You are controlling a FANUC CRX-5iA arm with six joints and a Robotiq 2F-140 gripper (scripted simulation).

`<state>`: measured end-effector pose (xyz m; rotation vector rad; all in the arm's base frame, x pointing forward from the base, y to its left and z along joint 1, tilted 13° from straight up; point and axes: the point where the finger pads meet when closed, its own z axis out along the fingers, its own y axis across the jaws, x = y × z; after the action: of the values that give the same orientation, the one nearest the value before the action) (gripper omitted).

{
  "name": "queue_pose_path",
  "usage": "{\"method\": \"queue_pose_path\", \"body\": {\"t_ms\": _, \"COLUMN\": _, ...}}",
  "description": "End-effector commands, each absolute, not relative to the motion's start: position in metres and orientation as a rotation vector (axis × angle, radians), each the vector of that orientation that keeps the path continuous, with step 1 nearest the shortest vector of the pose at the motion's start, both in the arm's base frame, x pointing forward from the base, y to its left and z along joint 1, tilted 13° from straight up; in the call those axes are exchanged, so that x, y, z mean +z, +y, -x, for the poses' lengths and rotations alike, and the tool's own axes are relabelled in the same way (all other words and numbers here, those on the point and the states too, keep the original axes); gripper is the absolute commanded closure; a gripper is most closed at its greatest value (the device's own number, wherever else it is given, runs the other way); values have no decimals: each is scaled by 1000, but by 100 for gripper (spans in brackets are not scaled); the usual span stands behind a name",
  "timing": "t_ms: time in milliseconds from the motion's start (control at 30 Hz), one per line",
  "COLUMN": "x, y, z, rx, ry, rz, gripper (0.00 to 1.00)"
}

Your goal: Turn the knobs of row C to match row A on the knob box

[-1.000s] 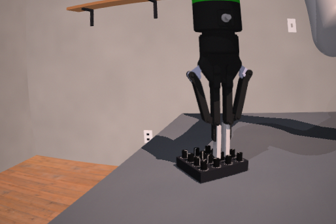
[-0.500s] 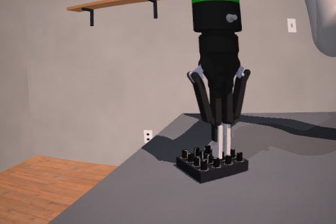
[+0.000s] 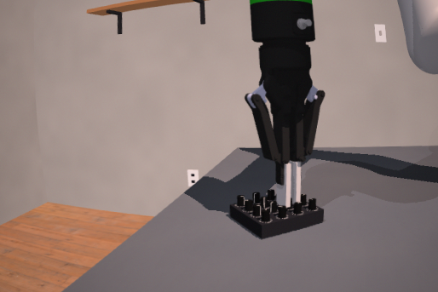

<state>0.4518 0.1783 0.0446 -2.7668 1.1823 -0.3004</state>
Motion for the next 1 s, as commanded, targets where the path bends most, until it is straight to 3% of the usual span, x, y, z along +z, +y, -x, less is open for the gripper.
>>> {"method": "queue_pose_path", "body": {"t_ms": 0, "x": 45, "y": 178, "z": -452, "rx": -301, "ry": 1177, "rz": 2769, "gripper": 95}}
{"method": "queue_pose_path", "body": {"t_ms": 533, "x": 45, "y": 178, "z": -452, "rx": -301, "ry": 1176, "rz": 2770, "gripper": 95}}
{"method": "queue_pose_path", "body": {"t_ms": 567, "x": 45, "y": 178, "z": -452, "rx": -301, "ry": 1176, "rz": 2770, "gripper": 88}}
{"method": "queue_pose_path", "body": {"t_ms": 967, "x": 45, "y": 178, "z": -452, "rx": -301, "ry": 1176, "rz": 2770, "gripper": 88}}
